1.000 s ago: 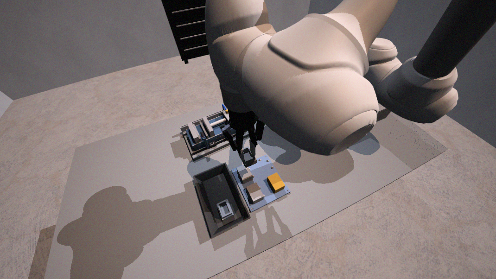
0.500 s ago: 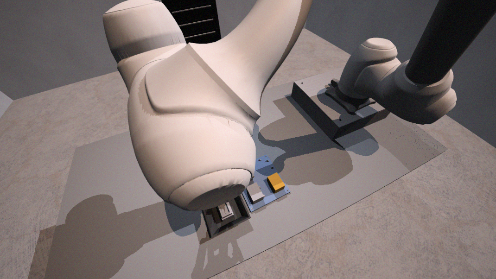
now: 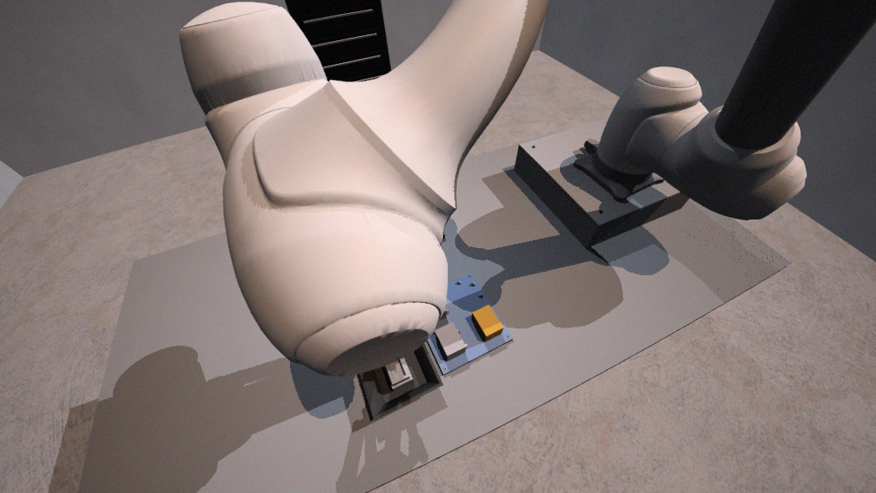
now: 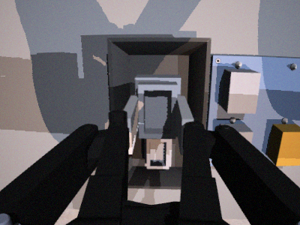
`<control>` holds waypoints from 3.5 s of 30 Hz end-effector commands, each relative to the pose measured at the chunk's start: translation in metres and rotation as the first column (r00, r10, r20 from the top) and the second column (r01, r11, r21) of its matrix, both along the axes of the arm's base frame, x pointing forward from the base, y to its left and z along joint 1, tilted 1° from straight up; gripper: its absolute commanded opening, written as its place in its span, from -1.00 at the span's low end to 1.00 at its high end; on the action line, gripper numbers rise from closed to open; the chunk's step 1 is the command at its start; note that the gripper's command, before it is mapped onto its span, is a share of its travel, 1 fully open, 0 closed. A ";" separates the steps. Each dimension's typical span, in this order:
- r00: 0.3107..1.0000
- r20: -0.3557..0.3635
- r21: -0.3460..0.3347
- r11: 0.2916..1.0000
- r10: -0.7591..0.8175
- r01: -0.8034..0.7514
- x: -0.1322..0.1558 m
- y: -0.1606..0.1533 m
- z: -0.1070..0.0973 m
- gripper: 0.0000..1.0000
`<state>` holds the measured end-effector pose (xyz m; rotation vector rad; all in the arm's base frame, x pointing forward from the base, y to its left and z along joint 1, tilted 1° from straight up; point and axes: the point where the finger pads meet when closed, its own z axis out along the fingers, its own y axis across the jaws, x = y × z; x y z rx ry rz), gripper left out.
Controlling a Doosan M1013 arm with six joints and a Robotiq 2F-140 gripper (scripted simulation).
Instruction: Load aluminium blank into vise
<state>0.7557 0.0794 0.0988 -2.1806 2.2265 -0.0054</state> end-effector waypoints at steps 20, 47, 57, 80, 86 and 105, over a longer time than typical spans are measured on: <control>1.000 0.000 0.000 1.000 0.000 0.000 0.000 0.000 0.000 -1.00; 1.000 0.000 0.000 1.000 0.000 0.000 0.000 0.000 -0.015 -1.00; 1.000 0.000 0.000 1.000 0.000 0.000 0.001 0.001 -0.032 -1.00; 1.000 0.000 0.000 1.000 0.000 0.000 0.002 0.001 -0.070 -1.00; 1.000 0.000 0.000 1.000 0.000 0.000 0.002 0.001 -0.080 -1.00; 1.000 0.000 0.000 1.000 0.000 0.000 0.002 0.002 -0.097 -1.00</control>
